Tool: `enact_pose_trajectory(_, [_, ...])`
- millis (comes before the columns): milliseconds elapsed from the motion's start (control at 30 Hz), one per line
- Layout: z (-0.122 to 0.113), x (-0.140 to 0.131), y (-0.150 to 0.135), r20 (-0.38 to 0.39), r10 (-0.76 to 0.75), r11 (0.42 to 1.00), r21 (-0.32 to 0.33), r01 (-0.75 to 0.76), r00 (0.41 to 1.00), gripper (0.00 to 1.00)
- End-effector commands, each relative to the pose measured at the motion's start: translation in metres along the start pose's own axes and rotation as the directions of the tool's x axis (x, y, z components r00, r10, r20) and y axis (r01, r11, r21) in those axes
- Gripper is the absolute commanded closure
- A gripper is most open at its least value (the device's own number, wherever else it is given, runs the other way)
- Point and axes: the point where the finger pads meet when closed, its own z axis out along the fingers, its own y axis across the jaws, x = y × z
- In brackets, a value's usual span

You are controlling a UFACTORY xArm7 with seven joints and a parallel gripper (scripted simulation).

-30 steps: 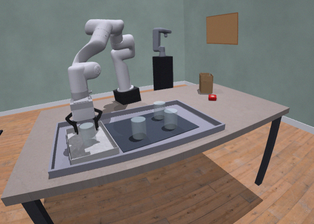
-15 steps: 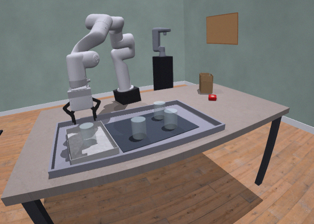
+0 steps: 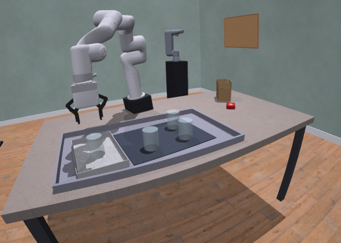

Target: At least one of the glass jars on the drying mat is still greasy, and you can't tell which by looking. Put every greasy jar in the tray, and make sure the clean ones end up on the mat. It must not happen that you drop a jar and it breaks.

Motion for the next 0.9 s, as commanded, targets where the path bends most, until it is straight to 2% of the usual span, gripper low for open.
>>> enact_pose_trajectory(0, [-0.004,0.001,0.0,-0.002,0.0,1.0,-0.001,0.0,1.0,0.0])
enact_pose_trajectory(367, [-0.004,0.001,0.0,-0.002,0.0,1.0,-0.001,0.0,1.0,0.0])
enact_pose_trajectory(633, [-0.004,0.006,-0.066,-0.002,0.0,1.0,-0.001,0.0,1.0,0.0])
enact_pose_trajectory(700, [-0.004,0.006,-0.066,-0.002,0.0,1.0,-0.001,0.0,1.0,0.0])
enact_pose_trajectory(867, [-0.004,0.009,-0.107,-0.002,0.0,1.0,-0.001,0.0,1.0,0.0])
